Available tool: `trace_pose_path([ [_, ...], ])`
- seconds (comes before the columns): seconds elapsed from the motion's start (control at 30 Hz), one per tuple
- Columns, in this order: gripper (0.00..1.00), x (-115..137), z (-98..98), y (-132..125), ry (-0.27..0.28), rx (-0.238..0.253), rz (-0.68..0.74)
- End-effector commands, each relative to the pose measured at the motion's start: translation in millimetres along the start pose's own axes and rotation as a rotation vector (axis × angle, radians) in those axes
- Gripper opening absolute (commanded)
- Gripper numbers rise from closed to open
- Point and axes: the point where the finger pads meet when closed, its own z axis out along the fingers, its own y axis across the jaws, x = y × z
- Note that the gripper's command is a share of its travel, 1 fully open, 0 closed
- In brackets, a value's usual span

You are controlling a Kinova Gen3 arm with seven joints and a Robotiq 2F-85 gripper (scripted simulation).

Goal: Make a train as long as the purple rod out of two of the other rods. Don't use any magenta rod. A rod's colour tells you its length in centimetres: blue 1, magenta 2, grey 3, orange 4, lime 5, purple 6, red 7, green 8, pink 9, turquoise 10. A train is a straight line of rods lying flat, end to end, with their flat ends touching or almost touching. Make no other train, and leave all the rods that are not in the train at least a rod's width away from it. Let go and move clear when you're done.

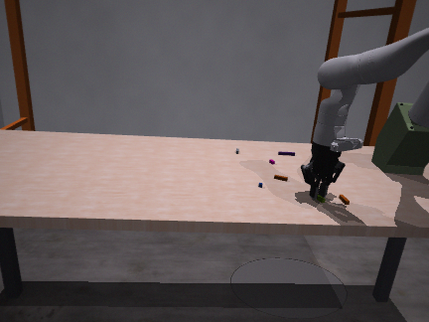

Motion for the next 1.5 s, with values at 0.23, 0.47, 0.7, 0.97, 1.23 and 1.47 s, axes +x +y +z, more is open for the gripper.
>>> trace_pose_path([
  [0.23, 0.24, 0.1, 1.5, 2.3, -0.002, -0.005, 0.008],
  [0.47, 0.24, 0.1, 1.5, 2.3, -0.002, -0.005, 0.008],
  [0.7, 0.24, 0.1, 1.5, 2.3, -0.002, -0.005, 0.008],
  [0.97, 0.05, 0.1, 1.5, 2.3, -0.002, -0.005, 0.008],
  [1.23, 0.05, 0.1, 1.5, 2.3, -0.002, -0.005, 0.008],
  [1.47, 0.05, 0.1, 1.5, 2.3, -0.002, -0.005, 0.008],
])
